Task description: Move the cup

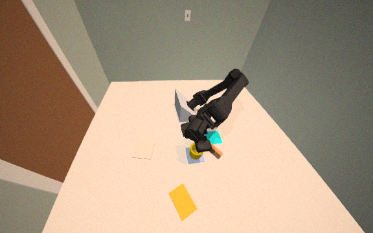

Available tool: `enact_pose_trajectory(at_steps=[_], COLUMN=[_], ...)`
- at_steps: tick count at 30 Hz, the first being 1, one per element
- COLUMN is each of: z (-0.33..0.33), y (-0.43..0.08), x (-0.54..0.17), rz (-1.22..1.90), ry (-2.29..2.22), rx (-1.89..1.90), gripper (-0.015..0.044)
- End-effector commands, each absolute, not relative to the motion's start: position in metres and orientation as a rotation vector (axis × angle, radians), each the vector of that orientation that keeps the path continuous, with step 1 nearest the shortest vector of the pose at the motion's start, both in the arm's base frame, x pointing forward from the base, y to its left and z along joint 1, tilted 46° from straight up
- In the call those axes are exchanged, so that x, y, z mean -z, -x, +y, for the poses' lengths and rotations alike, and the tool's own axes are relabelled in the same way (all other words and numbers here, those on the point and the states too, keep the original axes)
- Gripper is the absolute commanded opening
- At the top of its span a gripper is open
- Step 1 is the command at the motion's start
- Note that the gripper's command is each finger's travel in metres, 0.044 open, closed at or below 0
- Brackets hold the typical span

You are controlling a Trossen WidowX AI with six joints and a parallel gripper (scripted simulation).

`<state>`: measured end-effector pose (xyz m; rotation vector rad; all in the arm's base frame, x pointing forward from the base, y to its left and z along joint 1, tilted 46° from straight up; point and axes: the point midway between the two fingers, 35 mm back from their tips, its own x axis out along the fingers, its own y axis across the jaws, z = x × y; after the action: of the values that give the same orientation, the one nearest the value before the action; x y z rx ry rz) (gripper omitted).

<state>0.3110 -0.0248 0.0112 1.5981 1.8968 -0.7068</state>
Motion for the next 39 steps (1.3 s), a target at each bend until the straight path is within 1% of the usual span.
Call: enact_pose_trajectory(at_steps=[1, 39], z=[-0.02, 0.019], y=[-0.31, -0.302], x=[-0.006, 0.031], rz=[1.9, 1.902], ry=[-1.607, -1.608], rx=[0.714, 0.712], gripper=[0.0166, 0.0166])
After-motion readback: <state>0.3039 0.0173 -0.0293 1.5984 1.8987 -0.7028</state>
